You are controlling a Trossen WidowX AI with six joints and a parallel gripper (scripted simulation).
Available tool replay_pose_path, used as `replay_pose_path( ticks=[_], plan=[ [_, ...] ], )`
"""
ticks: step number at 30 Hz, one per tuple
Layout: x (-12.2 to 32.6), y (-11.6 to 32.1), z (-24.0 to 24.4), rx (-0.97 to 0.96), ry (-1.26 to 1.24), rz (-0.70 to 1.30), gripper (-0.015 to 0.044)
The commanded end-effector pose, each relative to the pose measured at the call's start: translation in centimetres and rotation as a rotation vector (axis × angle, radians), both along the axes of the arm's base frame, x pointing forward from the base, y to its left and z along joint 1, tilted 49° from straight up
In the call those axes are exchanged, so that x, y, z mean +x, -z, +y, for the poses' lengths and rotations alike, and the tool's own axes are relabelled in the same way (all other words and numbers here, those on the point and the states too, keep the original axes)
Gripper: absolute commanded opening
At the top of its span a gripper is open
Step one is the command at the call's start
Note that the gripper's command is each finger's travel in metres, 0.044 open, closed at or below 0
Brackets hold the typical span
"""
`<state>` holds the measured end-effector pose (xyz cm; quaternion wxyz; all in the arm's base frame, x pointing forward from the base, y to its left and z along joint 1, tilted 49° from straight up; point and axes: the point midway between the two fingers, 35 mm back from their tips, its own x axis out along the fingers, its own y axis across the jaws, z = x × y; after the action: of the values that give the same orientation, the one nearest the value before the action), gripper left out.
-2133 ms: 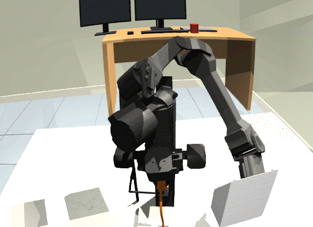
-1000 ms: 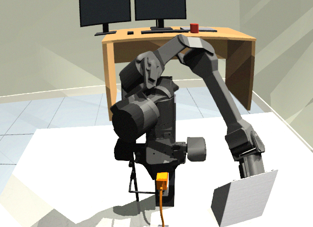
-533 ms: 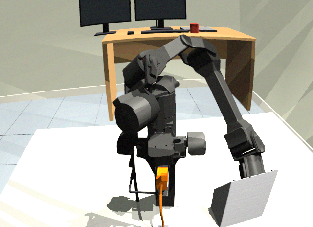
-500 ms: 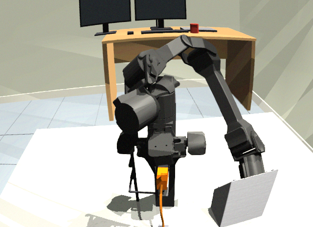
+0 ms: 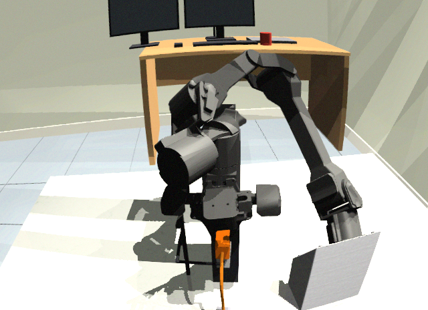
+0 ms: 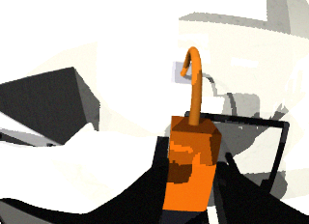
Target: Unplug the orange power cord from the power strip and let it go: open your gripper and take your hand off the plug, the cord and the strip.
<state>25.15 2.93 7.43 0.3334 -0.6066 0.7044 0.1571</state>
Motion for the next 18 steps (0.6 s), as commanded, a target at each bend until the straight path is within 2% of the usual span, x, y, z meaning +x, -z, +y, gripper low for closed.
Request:
replay_pose_path(
  ticks=[1, 8, 10, 18],
  plan=[
    [-0.04, -0.04, 0.05, 0.0, 0.0, 0.002, 0.0087],
    [-0.04, -0.04, 0.05, 0.0, 0.0, 0.002, 0.0041],
    [-0.01, 0.01, 0.1, 0.0, -0.001, 0.002, 0.0],
    [0.4, 0.72, 0.79, 0.0, -0.001, 0.002, 0.0]
  ],
)
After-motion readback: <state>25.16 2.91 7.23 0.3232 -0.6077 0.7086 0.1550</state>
